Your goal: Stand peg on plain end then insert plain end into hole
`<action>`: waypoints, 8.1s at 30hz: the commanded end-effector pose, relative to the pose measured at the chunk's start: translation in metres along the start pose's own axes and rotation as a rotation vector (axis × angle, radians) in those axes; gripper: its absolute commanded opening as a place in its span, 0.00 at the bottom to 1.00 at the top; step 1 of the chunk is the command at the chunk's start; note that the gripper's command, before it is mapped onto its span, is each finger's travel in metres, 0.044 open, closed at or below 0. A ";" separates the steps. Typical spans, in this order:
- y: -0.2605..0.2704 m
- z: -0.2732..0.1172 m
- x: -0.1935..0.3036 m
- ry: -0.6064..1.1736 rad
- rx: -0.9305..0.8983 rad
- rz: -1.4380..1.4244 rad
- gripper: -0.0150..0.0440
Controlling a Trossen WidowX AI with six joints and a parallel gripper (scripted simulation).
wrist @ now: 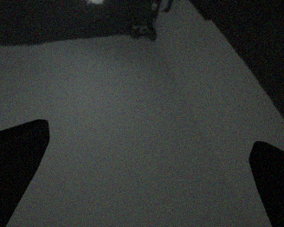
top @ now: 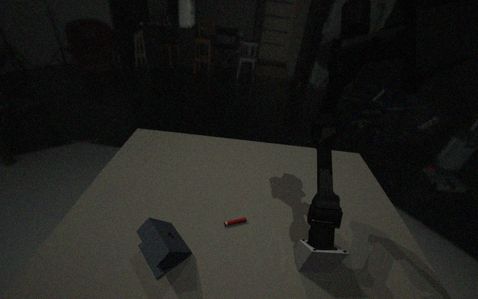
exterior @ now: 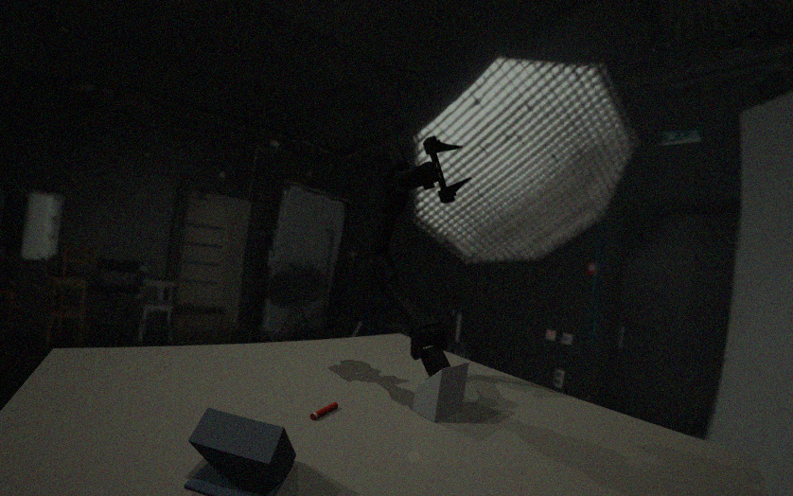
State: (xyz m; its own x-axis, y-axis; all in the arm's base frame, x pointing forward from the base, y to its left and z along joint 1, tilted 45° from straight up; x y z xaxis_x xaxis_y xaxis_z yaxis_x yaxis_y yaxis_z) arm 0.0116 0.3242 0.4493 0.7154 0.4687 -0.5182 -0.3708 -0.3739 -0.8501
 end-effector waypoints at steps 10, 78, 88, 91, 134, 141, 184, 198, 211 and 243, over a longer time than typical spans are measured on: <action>0.007 -0.026 0.089 0.336 0.072 0.243 1.00; 0.259 -0.384 0.252 2.181 0.535 1.489 1.00; 0.308 -0.425 0.215 2.481 0.534 1.636 1.00; 0.322 -0.436 0.201 2.578 0.522 1.675 1.00; 0.398 -0.479 0.163 2.812 0.461 1.755 1.00; 0.408 -0.484 0.162 2.814 0.460 1.754 1.00; 0.421 -0.489 0.160 2.819 0.458 1.752 0.34; 0.416 -0.483 0.155 2.767 0.532 1.653 0.34; 0.412 -0.477 0.149 2.712 0.600 1.542 0.34; 0.405 -0.461 0.132 2.558 0.744 1.279 0.34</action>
State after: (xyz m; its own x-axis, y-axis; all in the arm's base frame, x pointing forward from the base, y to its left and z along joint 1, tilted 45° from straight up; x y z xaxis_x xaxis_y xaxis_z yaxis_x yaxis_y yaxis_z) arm 0.2306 -0.1350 0.0795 -0.8452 -0.5341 0.0184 -0.4013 0.6117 -0.6817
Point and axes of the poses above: the point midway between the two fingers, 35 mm back from their tips, its own z axis out along the fingers, its own y axis across the jaws, x = y × z, the point moved 2 cm from there along -z, back along the fingers, and after that the axes turned 12 degrees about -z, right-handed, at the moved point
